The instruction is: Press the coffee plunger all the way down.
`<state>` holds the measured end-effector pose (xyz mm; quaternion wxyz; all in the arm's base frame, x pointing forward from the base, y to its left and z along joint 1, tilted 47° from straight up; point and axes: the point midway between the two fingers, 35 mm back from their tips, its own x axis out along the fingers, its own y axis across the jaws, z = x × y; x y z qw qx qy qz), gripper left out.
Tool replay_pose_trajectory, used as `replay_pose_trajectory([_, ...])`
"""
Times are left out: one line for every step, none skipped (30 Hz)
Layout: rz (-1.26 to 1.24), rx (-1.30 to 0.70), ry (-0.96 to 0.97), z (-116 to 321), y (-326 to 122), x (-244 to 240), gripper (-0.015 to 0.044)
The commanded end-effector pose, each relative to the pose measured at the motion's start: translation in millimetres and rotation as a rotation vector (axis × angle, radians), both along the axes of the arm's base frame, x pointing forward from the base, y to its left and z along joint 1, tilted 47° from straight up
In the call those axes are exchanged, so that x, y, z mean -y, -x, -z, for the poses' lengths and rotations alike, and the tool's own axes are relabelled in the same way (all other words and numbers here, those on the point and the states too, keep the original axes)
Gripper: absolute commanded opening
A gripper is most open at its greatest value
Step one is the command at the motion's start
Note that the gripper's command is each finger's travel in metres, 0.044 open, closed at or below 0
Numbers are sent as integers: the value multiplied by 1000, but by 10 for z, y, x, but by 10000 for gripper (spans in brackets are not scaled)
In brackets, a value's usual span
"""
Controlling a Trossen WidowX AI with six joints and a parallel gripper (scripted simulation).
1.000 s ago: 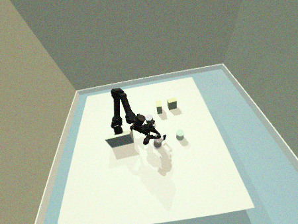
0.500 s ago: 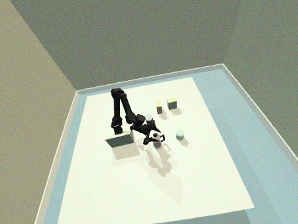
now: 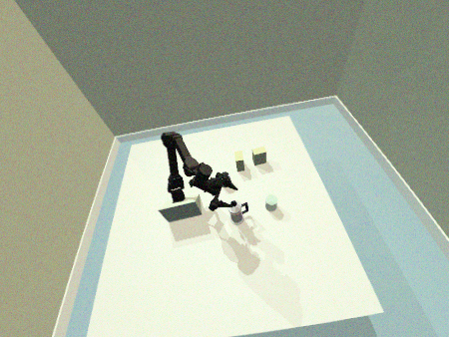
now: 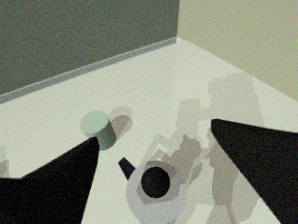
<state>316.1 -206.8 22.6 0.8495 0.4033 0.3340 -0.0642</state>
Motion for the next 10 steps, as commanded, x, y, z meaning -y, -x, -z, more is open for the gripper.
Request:
replay_pose_trajectory([-8,1,-4,-153,66,57,440])
replay_pose_trajectory([-8,1,-4,-141,69,53,440])
replay_pose_trajectory([-8,1,-4,-131,71,48,440])
replay_pose_trajectory([-8,1,-4,-126,72,46,440])
replay_pose_trajectory([-8,1,-4,-126,72,46,440])
replay_pose_trajectory([-8,1,-4,-126,72,46,440])
replay_pose_trajectory([-8,1,-4,-126,72,46,440])
replay_pose_trajectory([-8,1,-4,-126,72,46,440])
replay_pose_trajectory([-8,1,-4,-126,72,46,440])
replay_pose_trajectory([-8,1,-4,-126,72,46,440])
